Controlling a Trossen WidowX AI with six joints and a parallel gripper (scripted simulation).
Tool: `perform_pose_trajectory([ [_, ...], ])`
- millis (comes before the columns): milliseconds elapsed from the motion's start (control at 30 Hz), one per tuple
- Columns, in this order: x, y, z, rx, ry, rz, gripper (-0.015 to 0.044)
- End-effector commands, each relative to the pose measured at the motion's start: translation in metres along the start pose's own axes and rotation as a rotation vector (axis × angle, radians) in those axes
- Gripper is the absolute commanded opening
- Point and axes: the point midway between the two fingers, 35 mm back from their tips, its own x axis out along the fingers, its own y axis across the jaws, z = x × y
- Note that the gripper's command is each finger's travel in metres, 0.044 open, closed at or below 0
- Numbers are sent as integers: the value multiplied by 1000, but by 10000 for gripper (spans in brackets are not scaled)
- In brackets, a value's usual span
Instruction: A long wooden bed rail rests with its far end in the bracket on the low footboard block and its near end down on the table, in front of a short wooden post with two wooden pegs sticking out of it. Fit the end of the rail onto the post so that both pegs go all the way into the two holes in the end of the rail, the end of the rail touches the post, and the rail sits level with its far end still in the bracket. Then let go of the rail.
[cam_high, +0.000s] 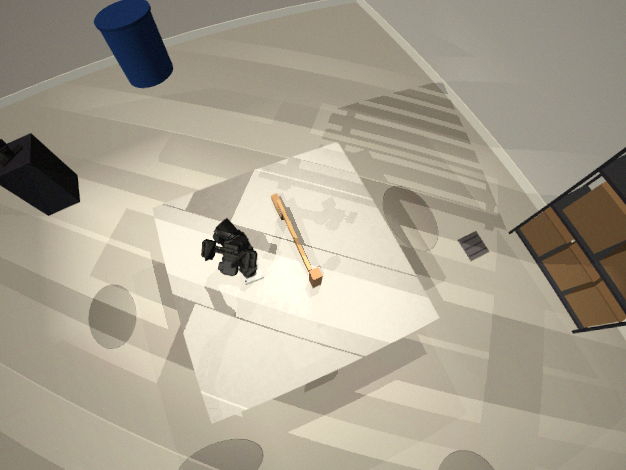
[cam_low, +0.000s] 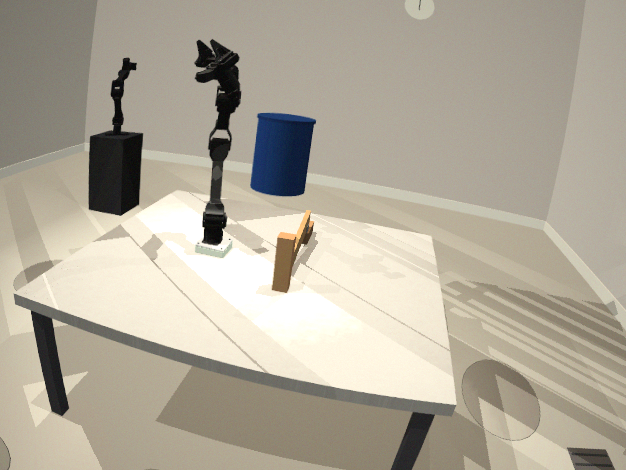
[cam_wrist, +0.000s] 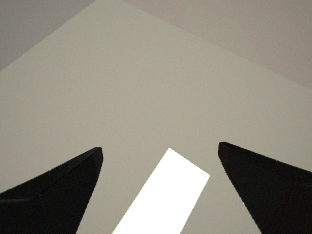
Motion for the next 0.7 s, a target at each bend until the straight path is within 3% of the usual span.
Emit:
perform_pose_trajectory([
  [0,0,-3,1,-13,-3,-8,426],
  [333,-38,-142,53,-683,26,-501,440],
  [667,-138,-261,83,-1268,427,-971,440],
])
